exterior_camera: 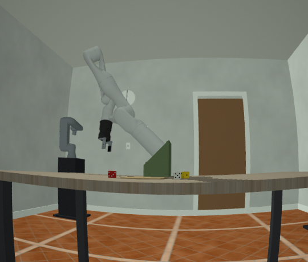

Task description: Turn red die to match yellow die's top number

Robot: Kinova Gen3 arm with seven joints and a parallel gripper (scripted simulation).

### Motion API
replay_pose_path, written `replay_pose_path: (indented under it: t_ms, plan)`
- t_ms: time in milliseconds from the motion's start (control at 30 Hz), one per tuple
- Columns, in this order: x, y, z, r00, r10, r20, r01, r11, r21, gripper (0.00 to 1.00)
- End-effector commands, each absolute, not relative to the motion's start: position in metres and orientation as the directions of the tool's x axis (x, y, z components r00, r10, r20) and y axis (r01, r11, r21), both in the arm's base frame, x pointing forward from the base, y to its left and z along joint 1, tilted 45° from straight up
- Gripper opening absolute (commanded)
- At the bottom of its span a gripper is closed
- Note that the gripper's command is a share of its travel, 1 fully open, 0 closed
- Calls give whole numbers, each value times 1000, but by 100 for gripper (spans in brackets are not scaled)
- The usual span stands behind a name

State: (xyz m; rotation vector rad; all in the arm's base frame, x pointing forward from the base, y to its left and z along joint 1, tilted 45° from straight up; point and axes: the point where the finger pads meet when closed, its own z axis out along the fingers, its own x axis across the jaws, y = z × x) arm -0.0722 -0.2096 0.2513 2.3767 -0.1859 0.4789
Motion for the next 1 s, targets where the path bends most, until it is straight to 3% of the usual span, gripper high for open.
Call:
replay_pose_path:
  t_ms: [0, 500, 800, 967]
  plan:
    - [-72, -210, 253, 922, -1, 388, -260, -745, 615, 100]
    - [-57, -228, 317, 920, 68, 386, -255, -645, 721, 100]
    - [0, -226, 427, 918, 217, 331, -198, -473, 859, 100]
    - [22, -218, 454, 917, 261, 303, -171, -429, 887, 100]
